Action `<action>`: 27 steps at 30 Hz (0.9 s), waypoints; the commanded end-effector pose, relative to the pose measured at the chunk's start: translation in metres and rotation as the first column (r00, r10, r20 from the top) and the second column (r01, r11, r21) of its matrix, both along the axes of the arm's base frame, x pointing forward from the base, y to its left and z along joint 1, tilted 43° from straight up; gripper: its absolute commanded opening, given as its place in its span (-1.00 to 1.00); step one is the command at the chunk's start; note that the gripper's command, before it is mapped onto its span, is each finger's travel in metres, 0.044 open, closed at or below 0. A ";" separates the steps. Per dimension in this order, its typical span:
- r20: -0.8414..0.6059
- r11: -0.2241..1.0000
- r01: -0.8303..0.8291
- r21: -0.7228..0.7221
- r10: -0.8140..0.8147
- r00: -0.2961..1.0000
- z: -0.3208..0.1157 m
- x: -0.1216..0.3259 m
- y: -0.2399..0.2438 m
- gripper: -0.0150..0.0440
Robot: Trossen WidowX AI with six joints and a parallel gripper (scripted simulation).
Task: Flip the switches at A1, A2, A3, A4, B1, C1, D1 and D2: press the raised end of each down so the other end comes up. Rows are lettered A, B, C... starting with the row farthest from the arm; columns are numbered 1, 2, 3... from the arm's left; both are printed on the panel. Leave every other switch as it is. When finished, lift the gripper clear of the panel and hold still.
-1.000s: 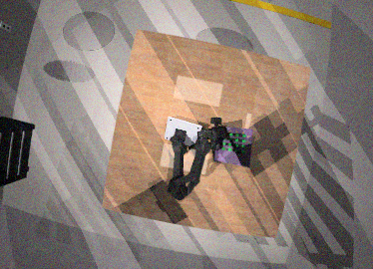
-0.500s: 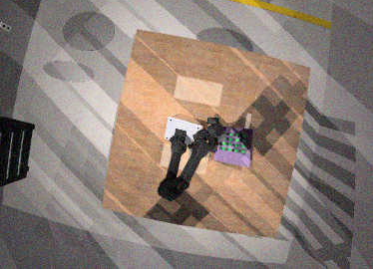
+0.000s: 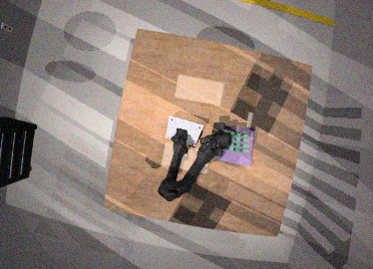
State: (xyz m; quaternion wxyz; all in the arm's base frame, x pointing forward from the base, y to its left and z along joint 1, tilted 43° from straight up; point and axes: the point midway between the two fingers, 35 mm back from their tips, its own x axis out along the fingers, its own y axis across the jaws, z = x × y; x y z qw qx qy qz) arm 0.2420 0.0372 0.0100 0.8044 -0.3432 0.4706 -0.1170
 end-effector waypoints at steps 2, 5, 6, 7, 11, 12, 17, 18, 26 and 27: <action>-0.008 1.000 -0.003 0.000 0.003 1.000 -0.005 0.003 -0.003 -0.49; -0.008 1.000 -0.003 0.000 0.003 1.000 -0.007 0.005 -0.005 -0.49; -0.007 1.000 -0.003 -0.001 0.003 1.000 -0.009 0.007 -0.007 -0.49; -0.007 1.000 -0.003 -0.001 0.003 1.000 -0.011 0.008 -0.008 -0.49; -0.007 1.000 -0.003 -0.001 0.003 1.000 -0.012 0.009 -0.009 -0.49; -0.007 1.000 -0.003 -0.001 0.003 1.000 -0.013 0.010 -0.010 -0.49; -0.007 1.000 -0.003 -0.001 0.003 1.000 -0.018 0.014 -0.013 -0.49; -0.007 1.000 -0.003 -0.001 0.003 1.000 -0.019 0.015 -0.014 -0.49; -0.007 1.000 -0.003 -0.001 0.003 1.000 -0.021 0.016 -0.015 -0.49; -0.007 1.000 -0.003 -0.001 0.003 1.000 -0.021 0.016 -0.015 -0.49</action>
